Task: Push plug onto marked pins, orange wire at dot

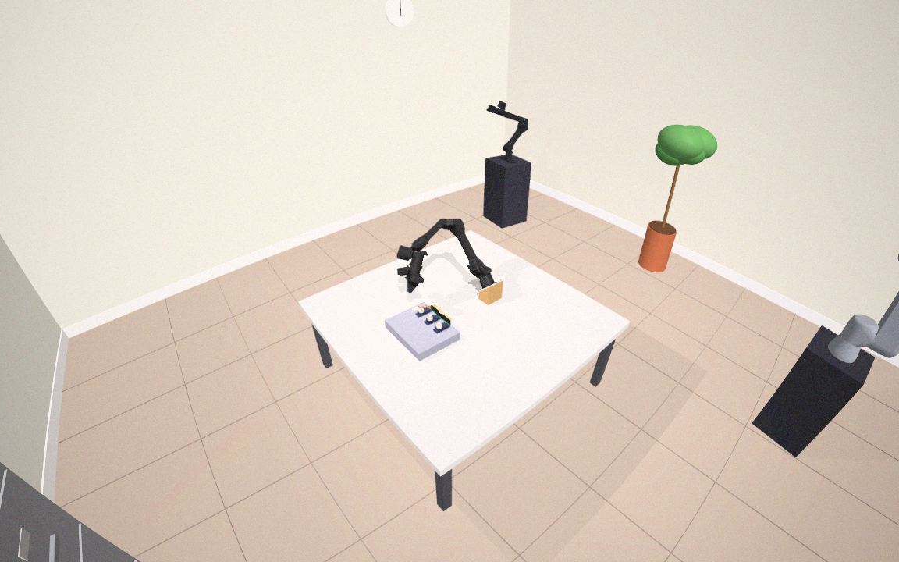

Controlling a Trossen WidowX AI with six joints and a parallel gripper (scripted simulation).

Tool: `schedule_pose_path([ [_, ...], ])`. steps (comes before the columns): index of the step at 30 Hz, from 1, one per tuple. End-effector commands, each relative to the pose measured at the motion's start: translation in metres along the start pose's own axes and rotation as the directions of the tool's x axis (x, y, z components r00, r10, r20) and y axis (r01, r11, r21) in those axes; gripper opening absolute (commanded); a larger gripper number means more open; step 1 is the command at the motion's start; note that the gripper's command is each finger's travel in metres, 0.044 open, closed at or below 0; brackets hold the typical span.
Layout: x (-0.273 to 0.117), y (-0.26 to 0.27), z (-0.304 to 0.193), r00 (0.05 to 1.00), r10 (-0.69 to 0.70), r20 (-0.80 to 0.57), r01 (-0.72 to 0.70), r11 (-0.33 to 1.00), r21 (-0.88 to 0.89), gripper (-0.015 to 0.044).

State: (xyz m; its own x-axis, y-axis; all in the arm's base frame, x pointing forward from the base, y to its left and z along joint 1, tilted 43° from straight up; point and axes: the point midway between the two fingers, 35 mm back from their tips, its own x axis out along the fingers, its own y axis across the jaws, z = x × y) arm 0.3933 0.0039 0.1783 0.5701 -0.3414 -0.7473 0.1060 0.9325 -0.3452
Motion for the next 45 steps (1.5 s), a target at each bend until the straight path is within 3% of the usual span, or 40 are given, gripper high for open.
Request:
schedule_pose_path([
  [1,0.012,0.007,-0.007,0.992,-0.060,-0.108,0.051,0.996,-0.079,0.0115],
  [18,0.041,0.028,-0.033,0.859,-0.349,-0.374,0.152,0.873,-0.464,0.0115],
  [45,0.076,0.014,-0.048,0.857,-0.354,-0.375,0.154,0.870,-0.469,0.0115],
])
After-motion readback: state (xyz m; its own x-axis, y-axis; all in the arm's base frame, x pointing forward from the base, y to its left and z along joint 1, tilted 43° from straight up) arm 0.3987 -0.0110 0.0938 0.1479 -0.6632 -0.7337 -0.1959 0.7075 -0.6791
